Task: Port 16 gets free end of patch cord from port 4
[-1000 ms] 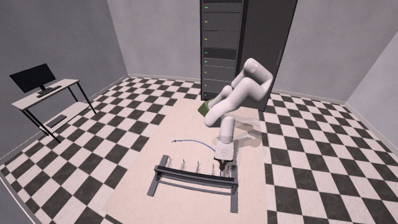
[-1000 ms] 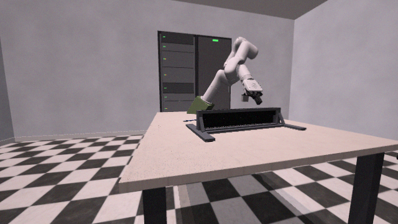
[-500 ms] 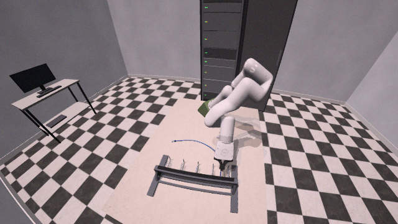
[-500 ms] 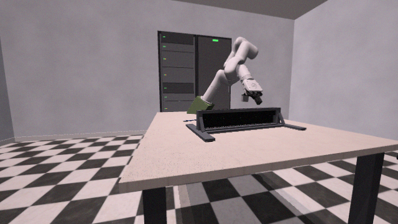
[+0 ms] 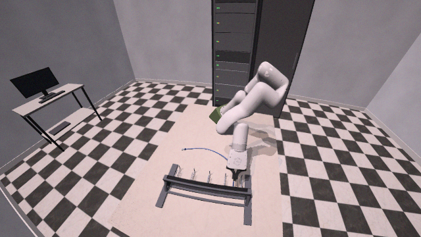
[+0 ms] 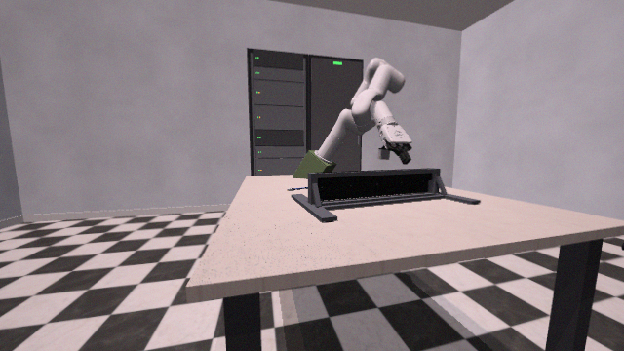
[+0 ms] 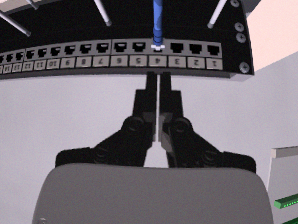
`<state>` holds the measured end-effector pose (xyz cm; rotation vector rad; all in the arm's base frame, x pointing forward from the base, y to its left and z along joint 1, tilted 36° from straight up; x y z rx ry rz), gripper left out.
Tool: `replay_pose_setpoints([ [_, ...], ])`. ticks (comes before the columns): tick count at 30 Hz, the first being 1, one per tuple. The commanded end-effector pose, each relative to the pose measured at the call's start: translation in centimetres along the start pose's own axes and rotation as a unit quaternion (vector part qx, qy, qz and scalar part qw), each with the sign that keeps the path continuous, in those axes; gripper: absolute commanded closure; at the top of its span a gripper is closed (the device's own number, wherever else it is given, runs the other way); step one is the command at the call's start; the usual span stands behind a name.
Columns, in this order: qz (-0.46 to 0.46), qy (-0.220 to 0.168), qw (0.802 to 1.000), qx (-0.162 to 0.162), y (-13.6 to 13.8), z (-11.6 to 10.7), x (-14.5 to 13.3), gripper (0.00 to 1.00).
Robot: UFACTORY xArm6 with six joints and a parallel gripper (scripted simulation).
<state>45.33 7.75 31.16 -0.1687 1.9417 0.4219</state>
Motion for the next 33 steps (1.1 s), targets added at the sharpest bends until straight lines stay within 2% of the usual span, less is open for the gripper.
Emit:
replay_pose_setpoints([
  [1, 0.000, -0.001, 1.000, 0.000, 0.0, 0.0, -0.1, 1.00],
  [19, 0.000, -0.001, 1.000, 0.000, 0.0, -0.5, -0.1, 1.00],
  [23, 0.000, -0.001, 1.000, 0.000, 0.0, -2.0, -0.1, 1.00],
  [28, 0.000, -0.001, 1.000, 0.000, 0.0, -5.1, -0.1, 1.00],
  [30, 0.000, -0.001, 1.000, 0.000, 0.0, -5.1, -0.1, 1.00],
  [33, 0.000, -0.001, 1.000, 0.000, 0.0, -7.1, -0.1, 1.00],
])
Point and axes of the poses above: the point where the finger pads meet when closed, its own z axis out along the fingers, its own y axis across the jaws, x = y × z, the point moved 5 cm from there along -z, back along the fingers, and after that the axes turned 12 degrees about -z, right-handed, at the moved point
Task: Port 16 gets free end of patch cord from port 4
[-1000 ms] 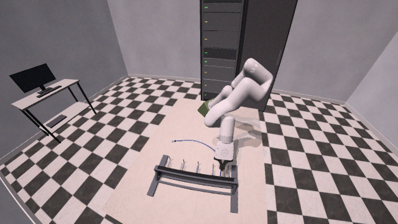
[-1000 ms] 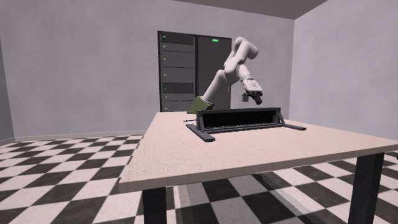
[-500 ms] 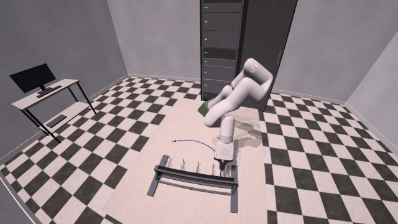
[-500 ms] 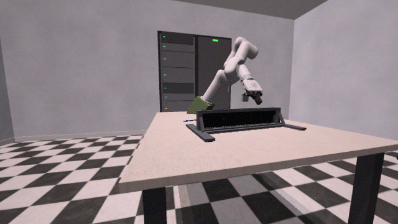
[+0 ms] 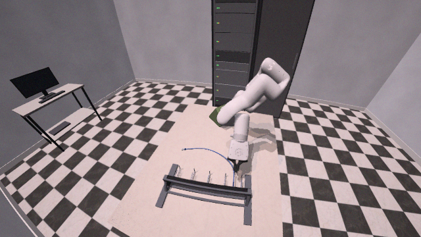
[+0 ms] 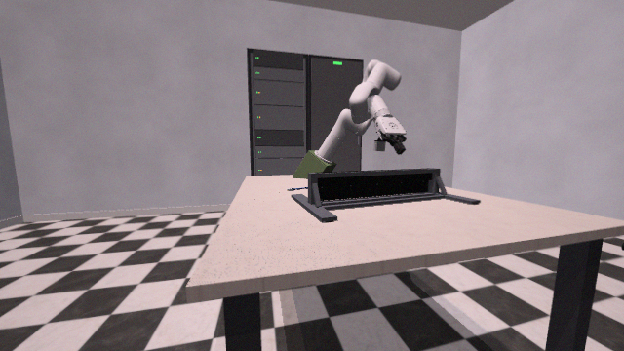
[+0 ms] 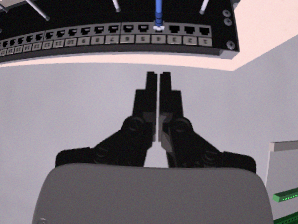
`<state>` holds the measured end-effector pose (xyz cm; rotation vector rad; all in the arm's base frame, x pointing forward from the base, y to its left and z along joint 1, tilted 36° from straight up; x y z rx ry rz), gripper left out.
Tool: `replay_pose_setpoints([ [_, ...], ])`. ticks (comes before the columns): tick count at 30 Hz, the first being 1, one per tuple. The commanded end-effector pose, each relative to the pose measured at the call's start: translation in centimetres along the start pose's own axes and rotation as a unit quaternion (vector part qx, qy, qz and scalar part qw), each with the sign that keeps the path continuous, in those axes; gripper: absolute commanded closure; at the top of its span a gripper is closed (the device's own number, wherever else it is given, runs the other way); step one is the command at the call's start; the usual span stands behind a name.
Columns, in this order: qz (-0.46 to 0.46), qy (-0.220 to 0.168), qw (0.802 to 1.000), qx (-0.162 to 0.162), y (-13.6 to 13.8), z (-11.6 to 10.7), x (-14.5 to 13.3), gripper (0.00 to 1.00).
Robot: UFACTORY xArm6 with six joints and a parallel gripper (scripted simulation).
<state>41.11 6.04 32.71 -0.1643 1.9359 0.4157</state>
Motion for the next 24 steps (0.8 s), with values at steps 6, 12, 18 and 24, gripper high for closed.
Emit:
replay_pose_setpoints([
  [6, 0.000, 0.002, 1.000, -0.003, -0.1, -6.3, -0.3, 1.00],
  [12, 0.000, 0.002, 1.000, -0.003, -0.1, -8.8, -0.3, 1.00],
  [18, 0.000, 0.002, 1.000, -0.003, -0.1, -9.2, -0.3, 1.00],
  [24, 0.000, 0.002, 1.000, -0.003, -0.3, -9.2, -0.3, 1.00],
])
Point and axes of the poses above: the point where the finger pads meet when closed, its own z axis out along the fingers, its own y axis across the jaws, x = y × z, the point moved 5 cm from there along -z, back along the fingers, and after that the axes turned 12 degrees about -z, right-handed, at the moved point
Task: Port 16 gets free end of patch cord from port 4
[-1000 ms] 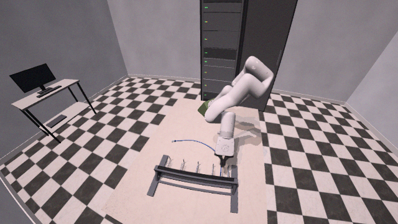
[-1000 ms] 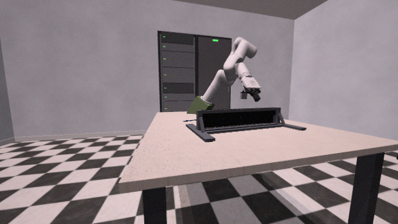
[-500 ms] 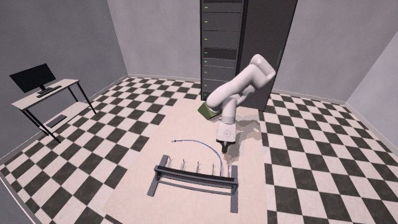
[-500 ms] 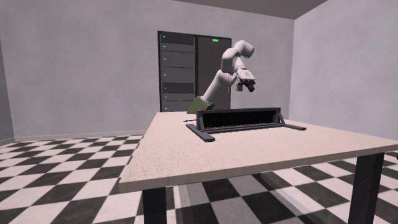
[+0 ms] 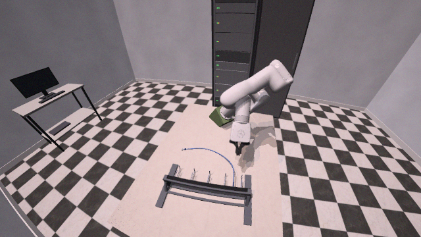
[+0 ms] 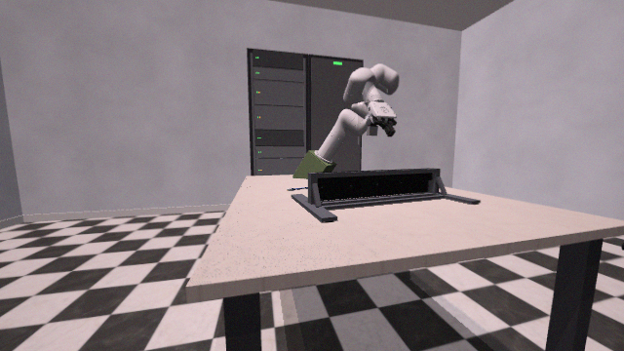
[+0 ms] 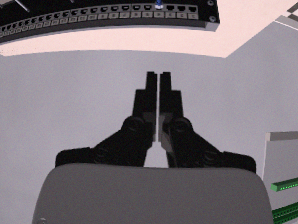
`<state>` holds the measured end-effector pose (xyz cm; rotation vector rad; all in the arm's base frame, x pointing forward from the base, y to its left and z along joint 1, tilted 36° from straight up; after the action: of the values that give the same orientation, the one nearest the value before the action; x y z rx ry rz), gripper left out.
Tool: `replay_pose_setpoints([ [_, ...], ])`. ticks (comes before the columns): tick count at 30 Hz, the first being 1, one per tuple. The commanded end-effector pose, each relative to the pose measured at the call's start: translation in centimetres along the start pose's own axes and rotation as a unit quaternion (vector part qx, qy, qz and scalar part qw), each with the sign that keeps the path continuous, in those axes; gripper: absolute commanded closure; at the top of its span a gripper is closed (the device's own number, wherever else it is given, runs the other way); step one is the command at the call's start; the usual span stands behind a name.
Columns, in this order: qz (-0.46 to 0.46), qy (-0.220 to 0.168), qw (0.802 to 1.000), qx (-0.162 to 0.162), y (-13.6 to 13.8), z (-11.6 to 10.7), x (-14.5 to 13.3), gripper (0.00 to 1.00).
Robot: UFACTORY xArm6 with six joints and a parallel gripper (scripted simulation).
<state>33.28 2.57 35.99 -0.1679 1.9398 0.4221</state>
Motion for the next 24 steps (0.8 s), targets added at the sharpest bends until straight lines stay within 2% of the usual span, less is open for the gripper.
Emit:
replay_pose_setpoints([
  [1, -0.001, 0.000, 1.000, 0.000, -0.3, -0.1, 0.0, 1.00],
  [7, -0.001, 0.000, 1.000, 0.000, -1.2, -0.1, 0.2, 1.00],
  [21, -0.001, 0.000, 1.000, 0.000, -7.7, -0.1, 1.5, 1.00],
  [24, -0.001, 0.000, 1.000, 0.000, -8.1, -0.1, 1.6, 1.00],
])
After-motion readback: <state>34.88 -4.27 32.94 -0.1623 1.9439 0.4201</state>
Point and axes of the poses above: the point where the finger pads meet when closed, its own z axis out along the fingers, its own y axis across the jaws, x = y × z, the point moved 5 cm from there along -z, back along the fingers, and after that the axes turned 12 degrees about -z, right-handed, at the moved point
